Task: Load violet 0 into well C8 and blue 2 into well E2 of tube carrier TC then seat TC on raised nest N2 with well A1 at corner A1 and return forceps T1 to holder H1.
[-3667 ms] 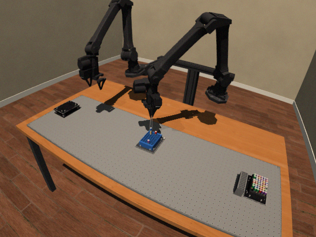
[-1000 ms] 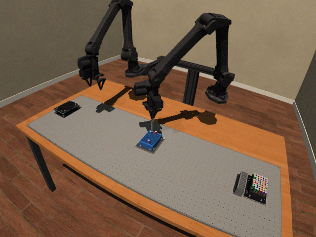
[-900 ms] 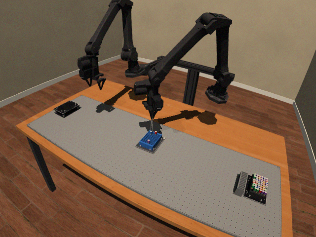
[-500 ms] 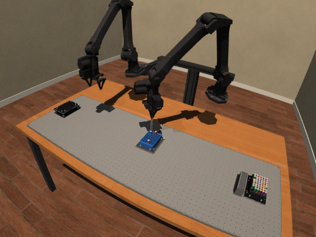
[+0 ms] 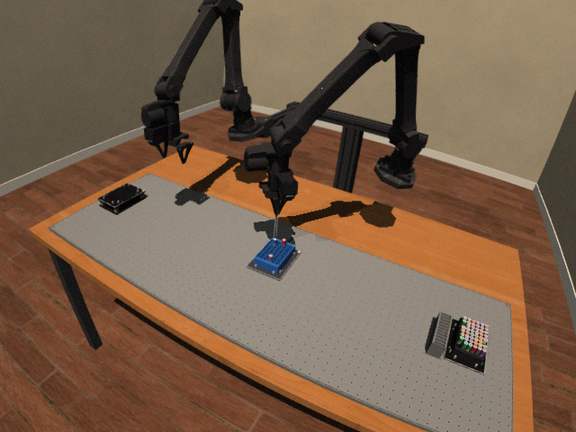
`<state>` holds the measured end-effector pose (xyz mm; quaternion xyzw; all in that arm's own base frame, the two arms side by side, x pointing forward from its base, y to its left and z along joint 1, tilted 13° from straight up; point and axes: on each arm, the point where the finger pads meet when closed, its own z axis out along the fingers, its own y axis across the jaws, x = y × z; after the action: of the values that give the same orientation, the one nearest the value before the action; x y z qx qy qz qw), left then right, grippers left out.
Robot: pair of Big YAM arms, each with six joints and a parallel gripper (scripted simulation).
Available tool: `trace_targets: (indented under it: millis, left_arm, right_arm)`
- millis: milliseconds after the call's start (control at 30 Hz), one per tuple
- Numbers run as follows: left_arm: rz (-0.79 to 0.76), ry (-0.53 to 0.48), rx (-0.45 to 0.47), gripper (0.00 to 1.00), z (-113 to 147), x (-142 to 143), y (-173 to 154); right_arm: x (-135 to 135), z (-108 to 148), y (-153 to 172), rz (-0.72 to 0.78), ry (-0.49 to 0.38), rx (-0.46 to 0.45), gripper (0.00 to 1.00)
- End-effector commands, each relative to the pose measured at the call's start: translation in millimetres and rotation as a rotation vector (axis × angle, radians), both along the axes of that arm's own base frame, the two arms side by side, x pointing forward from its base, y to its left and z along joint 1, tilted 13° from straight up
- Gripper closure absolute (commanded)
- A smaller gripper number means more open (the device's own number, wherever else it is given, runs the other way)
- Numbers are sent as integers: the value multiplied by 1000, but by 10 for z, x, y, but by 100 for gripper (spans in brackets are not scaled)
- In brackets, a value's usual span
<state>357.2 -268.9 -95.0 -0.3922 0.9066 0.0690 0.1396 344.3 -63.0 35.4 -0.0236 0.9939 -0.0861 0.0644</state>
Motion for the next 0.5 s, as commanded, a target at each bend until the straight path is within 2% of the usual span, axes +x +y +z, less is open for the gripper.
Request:
trace_targets:
  millis: [0, 467]
  left_arm:
    - [-1, -5, -11, 93, 64, 23, -89]
    - [0, -10, -21, 93, 61, 35, -111]
  right_arm:
    - [307, 245, -48, -19, -82, -8, 0]
    - [307, 245, -48, -19, -82, -8, 0]
